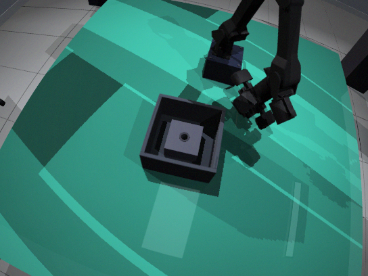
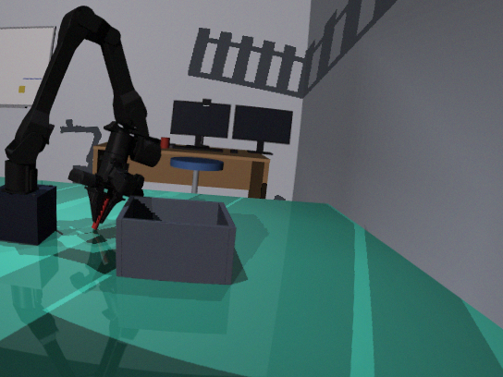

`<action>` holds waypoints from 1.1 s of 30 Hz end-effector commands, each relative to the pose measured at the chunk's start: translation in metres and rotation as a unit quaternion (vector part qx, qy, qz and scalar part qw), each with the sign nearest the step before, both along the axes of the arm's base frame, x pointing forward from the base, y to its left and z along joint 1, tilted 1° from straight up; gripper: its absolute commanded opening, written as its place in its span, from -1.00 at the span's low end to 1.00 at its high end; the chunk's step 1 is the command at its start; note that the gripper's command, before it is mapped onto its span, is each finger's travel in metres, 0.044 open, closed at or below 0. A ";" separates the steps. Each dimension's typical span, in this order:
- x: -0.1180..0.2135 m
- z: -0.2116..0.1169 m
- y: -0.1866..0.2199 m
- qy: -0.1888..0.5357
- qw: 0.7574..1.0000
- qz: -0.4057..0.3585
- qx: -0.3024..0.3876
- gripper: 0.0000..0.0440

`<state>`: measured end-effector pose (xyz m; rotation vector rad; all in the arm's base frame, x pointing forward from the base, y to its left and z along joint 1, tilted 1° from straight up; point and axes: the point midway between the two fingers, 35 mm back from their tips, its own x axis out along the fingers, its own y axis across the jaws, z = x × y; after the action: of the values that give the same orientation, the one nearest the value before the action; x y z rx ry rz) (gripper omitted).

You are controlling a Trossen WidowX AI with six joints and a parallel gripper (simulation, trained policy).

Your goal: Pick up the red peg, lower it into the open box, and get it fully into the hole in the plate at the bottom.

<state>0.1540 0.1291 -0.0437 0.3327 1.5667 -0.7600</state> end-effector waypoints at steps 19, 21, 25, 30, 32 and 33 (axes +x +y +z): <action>0.041 0.073 0.004 -0.063 0.998 0.011 -0.002 -1.00; 0.046 0.080 0.002 -0.068 0.998 0.008 -0.004 -1.00; 0.056 0.094 -0.001 -0.081 0.997 -0.002 -0.007 -1.00; 0.072 0.110 -0.008 -0.098 0.995 -0.023 -0.011 -1.00; 0.078 0.116 -0.012 -0.104 0.994 -0.033 -0.013 -1.00; 0.081 0.118 -0.014 -0.107 0.993 -0.039 -0.013 -1.00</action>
<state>0.2285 0.1184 0.0665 0.4255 1.3676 -0.7766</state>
